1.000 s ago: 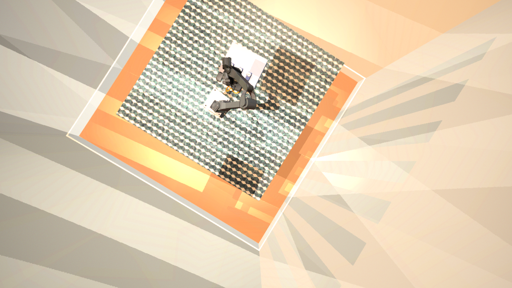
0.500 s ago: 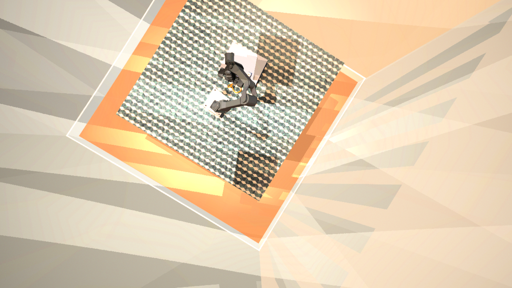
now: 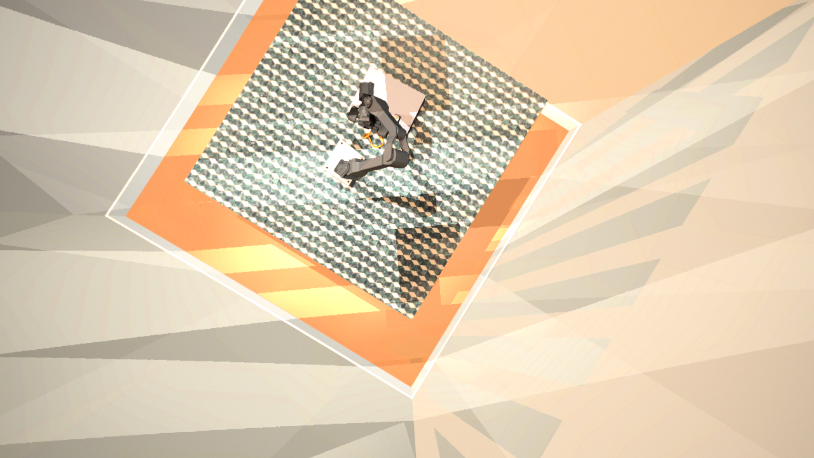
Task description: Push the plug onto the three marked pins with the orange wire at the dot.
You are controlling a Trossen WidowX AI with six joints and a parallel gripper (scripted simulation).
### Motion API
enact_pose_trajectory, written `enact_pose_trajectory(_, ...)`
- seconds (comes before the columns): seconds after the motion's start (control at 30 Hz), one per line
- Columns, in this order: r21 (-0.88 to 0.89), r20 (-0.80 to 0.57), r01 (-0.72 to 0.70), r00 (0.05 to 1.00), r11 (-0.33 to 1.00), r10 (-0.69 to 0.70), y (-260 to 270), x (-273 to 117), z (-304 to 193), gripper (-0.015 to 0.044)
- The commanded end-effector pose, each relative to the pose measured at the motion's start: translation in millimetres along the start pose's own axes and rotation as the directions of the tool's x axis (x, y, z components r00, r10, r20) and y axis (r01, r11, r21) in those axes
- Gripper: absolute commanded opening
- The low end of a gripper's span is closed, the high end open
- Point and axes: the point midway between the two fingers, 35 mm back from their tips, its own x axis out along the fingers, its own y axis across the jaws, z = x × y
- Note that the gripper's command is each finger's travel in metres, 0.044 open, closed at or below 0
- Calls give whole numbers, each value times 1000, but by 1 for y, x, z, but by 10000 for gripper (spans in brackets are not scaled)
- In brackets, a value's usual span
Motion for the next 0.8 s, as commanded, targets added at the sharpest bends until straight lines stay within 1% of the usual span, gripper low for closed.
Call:
enact_pose_trajectory(0.0,-3,0,3,1000,1000,-3,0,1,3,0)
enact_pose_trajectory(0.47,-3,0,3,1000,1000,-3,1,0,12,0)
enact_pose_trajectory(0.77,-3,0,3,1000,1000,-3,0,1,9,236)
